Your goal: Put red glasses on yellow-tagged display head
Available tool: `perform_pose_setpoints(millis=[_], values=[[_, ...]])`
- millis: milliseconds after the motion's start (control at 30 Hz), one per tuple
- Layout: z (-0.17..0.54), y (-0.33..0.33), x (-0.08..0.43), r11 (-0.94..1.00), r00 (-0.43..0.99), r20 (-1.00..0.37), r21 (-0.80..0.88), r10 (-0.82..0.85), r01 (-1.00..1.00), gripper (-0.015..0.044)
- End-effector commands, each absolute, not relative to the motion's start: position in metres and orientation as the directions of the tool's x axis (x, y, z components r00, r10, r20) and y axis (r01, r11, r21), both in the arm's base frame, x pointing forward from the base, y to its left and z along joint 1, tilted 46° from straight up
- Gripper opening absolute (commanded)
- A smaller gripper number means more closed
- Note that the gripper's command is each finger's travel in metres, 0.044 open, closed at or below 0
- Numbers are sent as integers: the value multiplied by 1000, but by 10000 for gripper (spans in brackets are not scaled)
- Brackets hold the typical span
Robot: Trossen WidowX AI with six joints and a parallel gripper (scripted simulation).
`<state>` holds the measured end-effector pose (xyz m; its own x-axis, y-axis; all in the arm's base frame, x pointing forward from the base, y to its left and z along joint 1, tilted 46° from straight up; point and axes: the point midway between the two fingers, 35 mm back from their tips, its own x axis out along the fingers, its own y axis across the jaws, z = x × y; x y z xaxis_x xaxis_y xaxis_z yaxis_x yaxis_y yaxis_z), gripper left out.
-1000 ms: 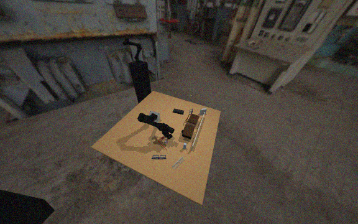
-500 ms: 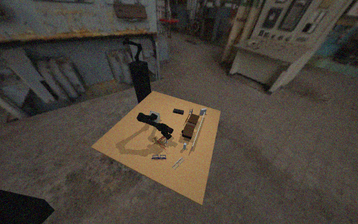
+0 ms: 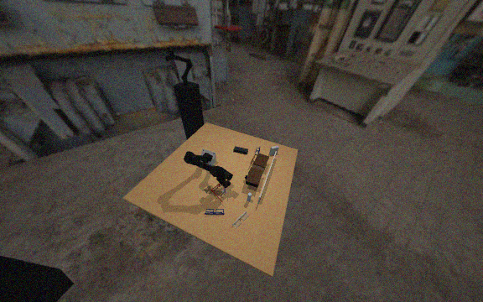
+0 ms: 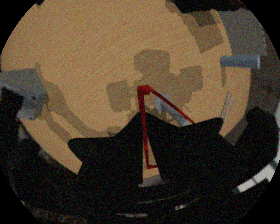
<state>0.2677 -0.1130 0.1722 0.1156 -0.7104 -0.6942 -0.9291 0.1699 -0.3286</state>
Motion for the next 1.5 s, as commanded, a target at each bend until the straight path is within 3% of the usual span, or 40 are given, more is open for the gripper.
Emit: perform_pose_setpoints(millis=[0,1467], values=[[173,-114,264,168,118,-695,-329,-709,-929,0],[185,-129,241,167,118,-694,-329,-710,-929,0]])
